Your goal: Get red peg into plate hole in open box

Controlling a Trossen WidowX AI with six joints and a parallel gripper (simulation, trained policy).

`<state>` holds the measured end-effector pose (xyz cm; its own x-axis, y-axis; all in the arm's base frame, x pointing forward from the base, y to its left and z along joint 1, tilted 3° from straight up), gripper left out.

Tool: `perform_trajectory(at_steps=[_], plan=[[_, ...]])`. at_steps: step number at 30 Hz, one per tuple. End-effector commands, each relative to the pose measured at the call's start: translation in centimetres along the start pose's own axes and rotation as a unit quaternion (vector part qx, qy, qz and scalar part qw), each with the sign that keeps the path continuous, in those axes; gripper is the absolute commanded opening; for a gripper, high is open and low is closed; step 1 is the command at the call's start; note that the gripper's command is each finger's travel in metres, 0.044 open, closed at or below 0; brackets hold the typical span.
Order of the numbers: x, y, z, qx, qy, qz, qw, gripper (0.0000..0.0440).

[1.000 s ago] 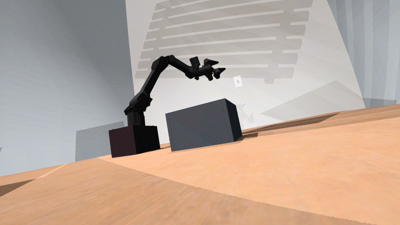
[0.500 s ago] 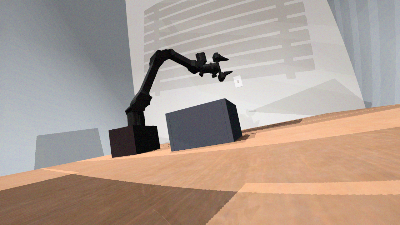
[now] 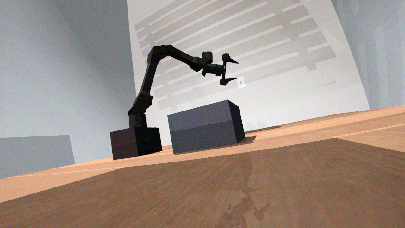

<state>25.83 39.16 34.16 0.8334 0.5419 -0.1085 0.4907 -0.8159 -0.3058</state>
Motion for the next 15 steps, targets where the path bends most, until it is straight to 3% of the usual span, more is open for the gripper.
perform_trajectory(at_steps=[1,8,15], plan=[[-0.3,1.1,0.3,0.05,-0.022,0.01,0.998,0.0435],[-1.1,3.6,1.7,0.155,-0.075,0.047,0.984,0.0433],[-2.1,6.1,3.1,0.254,-0.121,0.097,0.955,0.0433]])
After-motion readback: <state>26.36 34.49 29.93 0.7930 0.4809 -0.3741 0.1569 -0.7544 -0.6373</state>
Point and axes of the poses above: the point midway between the two fingers, 35 mm back from their tips, its own x axis out along the fingers, its own z axis across the jaws, y = z × x, the point moved 9 cm from there along -x, back along the fingers, and after that the axes turned 8 degrees about -x, right-handed, at the moved point
